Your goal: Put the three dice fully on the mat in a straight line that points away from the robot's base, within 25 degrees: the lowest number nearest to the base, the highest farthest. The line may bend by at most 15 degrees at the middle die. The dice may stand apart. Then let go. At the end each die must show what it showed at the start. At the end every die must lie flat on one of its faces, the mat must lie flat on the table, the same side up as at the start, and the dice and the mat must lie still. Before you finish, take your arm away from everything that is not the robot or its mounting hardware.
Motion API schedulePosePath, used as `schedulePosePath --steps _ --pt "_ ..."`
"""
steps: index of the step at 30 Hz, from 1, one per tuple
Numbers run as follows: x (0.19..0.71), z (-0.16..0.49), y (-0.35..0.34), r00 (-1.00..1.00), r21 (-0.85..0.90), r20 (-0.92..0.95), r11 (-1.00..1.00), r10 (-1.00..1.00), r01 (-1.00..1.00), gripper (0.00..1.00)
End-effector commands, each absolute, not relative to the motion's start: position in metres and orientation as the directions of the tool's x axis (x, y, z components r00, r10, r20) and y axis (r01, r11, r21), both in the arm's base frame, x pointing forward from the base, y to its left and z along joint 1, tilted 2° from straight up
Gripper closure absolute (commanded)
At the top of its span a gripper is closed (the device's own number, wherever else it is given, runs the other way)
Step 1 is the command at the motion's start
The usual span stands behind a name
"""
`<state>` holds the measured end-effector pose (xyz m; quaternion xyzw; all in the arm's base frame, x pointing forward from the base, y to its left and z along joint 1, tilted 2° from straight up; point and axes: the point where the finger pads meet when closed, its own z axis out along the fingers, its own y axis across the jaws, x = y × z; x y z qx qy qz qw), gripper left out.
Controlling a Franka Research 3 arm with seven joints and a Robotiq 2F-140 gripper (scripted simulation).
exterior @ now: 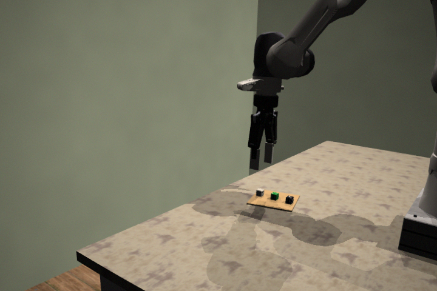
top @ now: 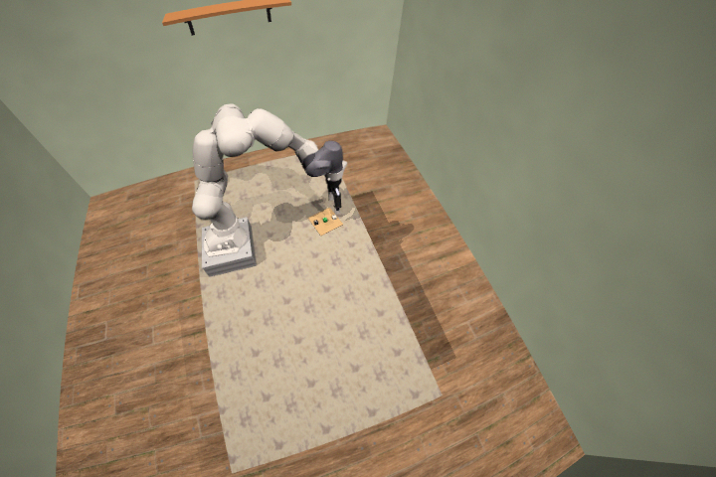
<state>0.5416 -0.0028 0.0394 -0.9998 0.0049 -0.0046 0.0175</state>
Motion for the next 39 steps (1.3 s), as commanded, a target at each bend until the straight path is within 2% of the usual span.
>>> schedulePosePath --steps 1,21,39 --pt "0.539 0.039 -0.003 1.000 -0.037 0.003 -0.999 -0.003 -0.003 0.00" --pt "0.539 0.043 -0.003 1.000 -0.037 0.003 -0.999 -0.003 -0.003 0.00" --pt "0.539 0.100 -0.005 1.000 -0.037 0.003 -0.999 -0.003 -0.003 0.00"
